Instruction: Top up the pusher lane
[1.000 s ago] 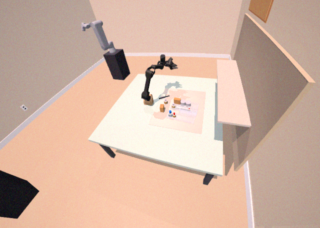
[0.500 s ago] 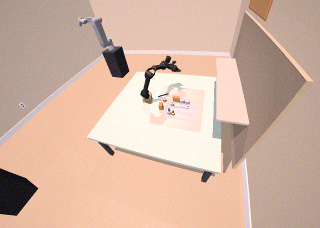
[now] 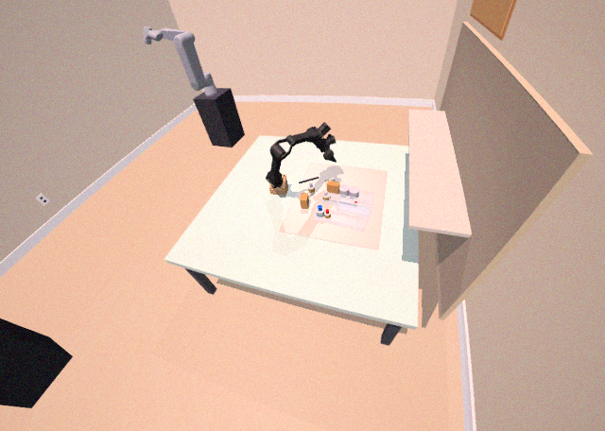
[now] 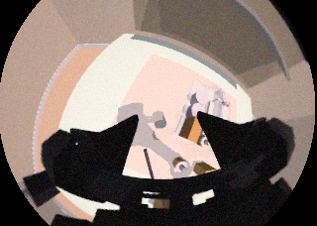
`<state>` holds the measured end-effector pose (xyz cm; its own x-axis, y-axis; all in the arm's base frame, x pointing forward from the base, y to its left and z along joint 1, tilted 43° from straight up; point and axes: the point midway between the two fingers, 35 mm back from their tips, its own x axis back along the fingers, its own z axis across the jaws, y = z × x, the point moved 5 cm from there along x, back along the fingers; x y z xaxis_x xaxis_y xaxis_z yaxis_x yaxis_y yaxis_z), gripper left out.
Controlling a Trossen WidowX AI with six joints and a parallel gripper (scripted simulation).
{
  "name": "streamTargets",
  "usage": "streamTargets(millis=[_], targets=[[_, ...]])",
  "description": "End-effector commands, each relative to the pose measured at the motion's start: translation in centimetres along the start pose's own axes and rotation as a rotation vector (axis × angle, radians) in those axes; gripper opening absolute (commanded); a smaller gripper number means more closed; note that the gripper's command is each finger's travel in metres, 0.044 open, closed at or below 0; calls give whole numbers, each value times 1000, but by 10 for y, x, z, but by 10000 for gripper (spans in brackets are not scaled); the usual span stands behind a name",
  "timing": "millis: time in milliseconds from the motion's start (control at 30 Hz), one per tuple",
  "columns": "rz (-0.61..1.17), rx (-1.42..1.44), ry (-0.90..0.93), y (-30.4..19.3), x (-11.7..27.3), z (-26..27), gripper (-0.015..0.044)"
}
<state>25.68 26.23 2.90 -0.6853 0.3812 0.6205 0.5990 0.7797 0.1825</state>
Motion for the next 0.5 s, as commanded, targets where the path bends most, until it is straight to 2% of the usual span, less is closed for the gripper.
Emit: streamTargets(millis=[0, 267, 467], targets=[[271, -201, 72, -55, 1, -39, 440], [620, -434, 44, -122, 16, -79, 440], [649, -452, 37, -129, 20, -80, 440]])
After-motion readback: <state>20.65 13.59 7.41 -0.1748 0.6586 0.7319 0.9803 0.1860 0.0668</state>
